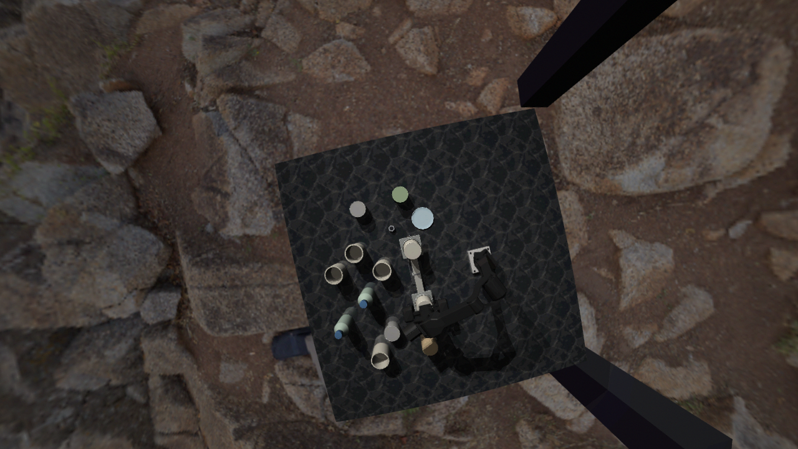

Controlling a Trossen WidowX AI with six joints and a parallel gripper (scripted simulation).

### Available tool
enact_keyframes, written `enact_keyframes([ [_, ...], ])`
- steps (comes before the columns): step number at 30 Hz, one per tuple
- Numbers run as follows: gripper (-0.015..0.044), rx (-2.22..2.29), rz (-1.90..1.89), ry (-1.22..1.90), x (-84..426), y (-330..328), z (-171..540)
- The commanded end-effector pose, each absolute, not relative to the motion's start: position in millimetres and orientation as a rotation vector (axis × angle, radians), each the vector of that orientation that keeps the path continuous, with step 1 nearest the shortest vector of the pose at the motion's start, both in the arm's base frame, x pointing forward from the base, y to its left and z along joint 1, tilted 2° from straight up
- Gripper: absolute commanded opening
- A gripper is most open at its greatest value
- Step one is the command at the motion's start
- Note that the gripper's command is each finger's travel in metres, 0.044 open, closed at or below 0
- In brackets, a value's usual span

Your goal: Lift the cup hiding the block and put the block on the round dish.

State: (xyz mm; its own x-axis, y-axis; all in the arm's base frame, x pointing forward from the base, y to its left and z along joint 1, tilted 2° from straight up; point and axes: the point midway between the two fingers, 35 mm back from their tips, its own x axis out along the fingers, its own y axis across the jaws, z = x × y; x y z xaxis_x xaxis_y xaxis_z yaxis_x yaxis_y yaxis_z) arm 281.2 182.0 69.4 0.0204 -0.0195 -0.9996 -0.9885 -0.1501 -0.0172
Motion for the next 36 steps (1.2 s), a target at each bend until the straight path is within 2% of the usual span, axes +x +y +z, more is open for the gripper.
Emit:
enact_keyframes([
  [1, 0.044, -1.343, 1.301, 1.136, 280.1, 181.6, 62.4],
  [2, 0.044, -1.342, 1.301, 1.136, 280.1, 181.6, 62.1],
  [6, 0.0335, -1.342, 1.301, 1.136, 280.1, 181.6, 62.1],
  [12, 0.0295, -1.342, 1.301, 1.136, 280.1, 181.6, 62.1],
  [23, 0.0006, -1.342, 1.301, 1.136, 281.9, 183.0, 71.5],
  [36, 0.0, -1.342, 1.301, 1.136, 284.3, 185.2, 88.2],
])
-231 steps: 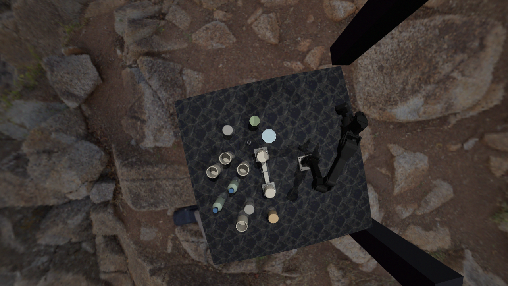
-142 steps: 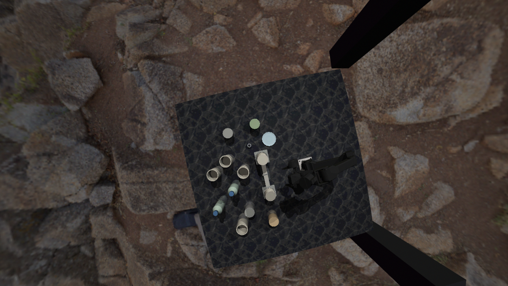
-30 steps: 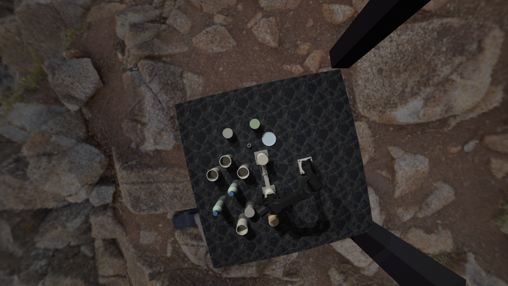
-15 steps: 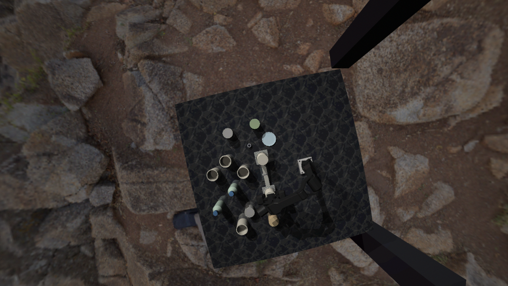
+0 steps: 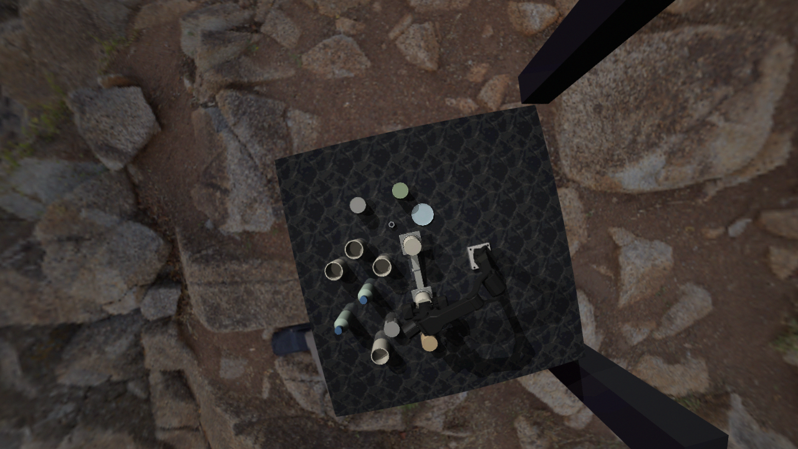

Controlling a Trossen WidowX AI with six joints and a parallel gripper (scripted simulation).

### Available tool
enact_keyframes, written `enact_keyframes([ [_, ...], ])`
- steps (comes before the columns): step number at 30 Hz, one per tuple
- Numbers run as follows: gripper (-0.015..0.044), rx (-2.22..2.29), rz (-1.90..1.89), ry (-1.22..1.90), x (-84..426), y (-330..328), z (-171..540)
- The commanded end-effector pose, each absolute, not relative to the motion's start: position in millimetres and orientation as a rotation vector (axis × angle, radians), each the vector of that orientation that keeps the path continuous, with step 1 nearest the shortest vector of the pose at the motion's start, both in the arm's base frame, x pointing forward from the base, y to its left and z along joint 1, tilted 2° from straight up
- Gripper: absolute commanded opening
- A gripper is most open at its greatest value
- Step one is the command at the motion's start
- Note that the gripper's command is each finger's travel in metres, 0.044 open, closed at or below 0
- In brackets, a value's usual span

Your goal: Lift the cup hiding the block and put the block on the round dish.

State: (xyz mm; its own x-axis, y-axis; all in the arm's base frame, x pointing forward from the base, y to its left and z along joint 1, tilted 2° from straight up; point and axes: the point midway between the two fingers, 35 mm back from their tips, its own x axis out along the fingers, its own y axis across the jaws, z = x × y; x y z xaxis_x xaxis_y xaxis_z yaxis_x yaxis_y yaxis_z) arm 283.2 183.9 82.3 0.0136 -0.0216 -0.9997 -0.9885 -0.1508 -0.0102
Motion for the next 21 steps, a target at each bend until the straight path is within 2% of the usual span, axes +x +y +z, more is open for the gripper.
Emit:
enact_keyframes([
  [1, 0.0, -1.342, 1.301, 1.136, 284.5, 185.3, 89.5],
  [21, 0.0, -1.342, 1.301, 1.136, 286.2, 187.3, 115.6],
])
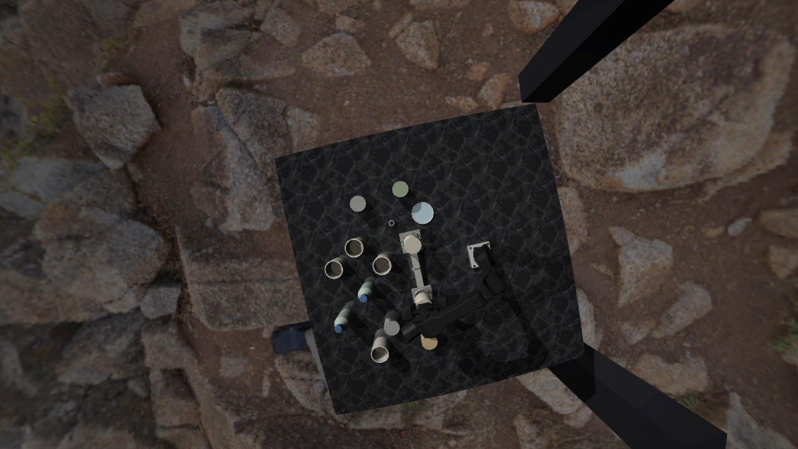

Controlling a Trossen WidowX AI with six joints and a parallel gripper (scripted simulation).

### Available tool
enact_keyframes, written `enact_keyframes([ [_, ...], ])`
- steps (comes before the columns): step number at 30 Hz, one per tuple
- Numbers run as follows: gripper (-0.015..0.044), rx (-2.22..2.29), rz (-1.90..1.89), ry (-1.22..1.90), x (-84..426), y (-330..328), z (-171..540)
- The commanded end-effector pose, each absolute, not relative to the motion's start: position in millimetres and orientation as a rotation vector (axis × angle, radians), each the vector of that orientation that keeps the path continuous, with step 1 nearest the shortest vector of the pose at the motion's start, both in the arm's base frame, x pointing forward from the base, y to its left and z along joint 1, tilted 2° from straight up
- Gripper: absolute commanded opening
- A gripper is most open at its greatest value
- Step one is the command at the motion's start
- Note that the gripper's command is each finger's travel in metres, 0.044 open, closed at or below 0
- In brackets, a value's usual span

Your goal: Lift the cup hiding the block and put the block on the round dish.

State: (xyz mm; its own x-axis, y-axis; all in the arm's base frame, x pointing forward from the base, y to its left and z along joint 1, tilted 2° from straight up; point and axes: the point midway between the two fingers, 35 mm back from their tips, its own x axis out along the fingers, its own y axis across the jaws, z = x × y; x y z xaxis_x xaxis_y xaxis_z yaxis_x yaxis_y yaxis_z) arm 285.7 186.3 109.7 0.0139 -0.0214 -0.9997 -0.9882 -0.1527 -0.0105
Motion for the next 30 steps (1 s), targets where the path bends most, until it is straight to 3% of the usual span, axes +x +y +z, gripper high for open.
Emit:
enact_keyframes([
  [1, 0.0, -1.342, 1.301, 1.136, 286.3, 187.3, 117.0],
  [30, 0.0, -1.342, 1.301, 1.136, 284.8, 187.4, 155.1],
])
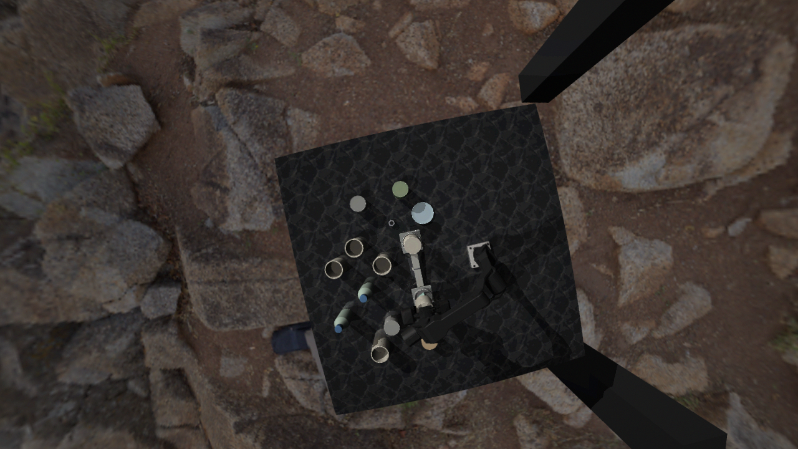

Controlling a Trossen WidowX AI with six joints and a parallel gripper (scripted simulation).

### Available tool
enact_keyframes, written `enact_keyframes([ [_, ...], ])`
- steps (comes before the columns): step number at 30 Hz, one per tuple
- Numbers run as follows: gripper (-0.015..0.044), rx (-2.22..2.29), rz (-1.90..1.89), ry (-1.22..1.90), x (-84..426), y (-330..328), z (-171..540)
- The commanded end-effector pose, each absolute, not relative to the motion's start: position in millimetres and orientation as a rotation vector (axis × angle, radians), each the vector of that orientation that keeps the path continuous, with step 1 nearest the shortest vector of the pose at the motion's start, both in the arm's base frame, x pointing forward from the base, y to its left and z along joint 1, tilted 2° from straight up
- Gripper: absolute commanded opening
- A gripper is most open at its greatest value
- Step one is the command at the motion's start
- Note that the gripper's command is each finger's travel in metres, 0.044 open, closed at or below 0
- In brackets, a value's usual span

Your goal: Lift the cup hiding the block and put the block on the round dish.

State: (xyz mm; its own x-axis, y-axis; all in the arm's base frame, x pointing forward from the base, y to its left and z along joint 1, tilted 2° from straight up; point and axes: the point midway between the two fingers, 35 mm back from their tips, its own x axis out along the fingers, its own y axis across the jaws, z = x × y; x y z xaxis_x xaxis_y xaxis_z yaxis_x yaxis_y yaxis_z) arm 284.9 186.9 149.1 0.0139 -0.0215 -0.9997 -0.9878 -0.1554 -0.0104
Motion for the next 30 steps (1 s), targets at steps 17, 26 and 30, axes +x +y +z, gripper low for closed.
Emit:
enact_keyframes([
  [17, 0.0, -1.346, 1.303, 1.139, 284.6, 186.8, 153.0],
  [26, 0.0, -1.346, 1.303, 1.139, 284.6, 186.8, 153.0],
  [30, 0.0, -1.346, 1.303, 1.139, 284.6, 186.8, 153.0],
])
